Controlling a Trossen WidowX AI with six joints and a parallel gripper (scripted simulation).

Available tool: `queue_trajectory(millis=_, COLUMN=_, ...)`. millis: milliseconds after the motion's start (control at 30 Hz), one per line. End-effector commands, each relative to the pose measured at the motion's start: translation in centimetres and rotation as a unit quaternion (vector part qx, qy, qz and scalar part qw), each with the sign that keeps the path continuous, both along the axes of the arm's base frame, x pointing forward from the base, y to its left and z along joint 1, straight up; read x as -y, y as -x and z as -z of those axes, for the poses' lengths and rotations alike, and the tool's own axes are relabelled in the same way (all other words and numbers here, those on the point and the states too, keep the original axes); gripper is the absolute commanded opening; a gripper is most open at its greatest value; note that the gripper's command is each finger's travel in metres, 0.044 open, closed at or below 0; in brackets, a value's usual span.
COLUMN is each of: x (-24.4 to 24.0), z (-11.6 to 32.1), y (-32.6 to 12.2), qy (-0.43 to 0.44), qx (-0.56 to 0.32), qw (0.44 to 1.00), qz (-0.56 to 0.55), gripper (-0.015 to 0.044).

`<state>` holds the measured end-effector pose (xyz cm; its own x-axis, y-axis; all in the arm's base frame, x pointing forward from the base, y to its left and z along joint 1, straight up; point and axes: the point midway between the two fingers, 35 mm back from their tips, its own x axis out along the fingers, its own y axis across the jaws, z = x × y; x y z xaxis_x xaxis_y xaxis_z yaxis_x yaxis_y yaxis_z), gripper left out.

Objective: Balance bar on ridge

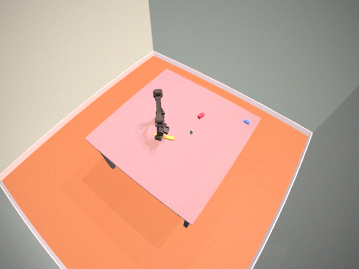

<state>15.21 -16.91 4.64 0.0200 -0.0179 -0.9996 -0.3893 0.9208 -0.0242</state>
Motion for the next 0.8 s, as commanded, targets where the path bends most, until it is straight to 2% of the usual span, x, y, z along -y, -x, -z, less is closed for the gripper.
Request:
queue_trajectory(millis=0, x=0.0, z=0.0, y=0.0, qy=0.000, qx=0.000, qw=1.000, qz=0.000, gripper=0.0184)
queue_trajectory(millis=33, x=0.0, z=0.0, y=0.0, qy=0.000, qx=0.000, qw=1.000, qz=0.000, gripper=0.0157)
queue_trajectory(millis=300, x=0.0, z=0.0, y=0.0, qy=0.000, qx=0.000, qw=1.000, qz=0.000, gripper=0.0104)
queue_trajectory(millis=433, x=0.1, z=-0.6, y=-0.1, qy=0.000, qx=0.000, qw=1.000, qz=0.000, gripper=0.0000)
queue_trajectory(millis=767, x=0.3, z=-3.1, y=-0.2, qy=0.000, qx=-0.001, qw=1.000, qz=-0.001, gripper=0.0000)
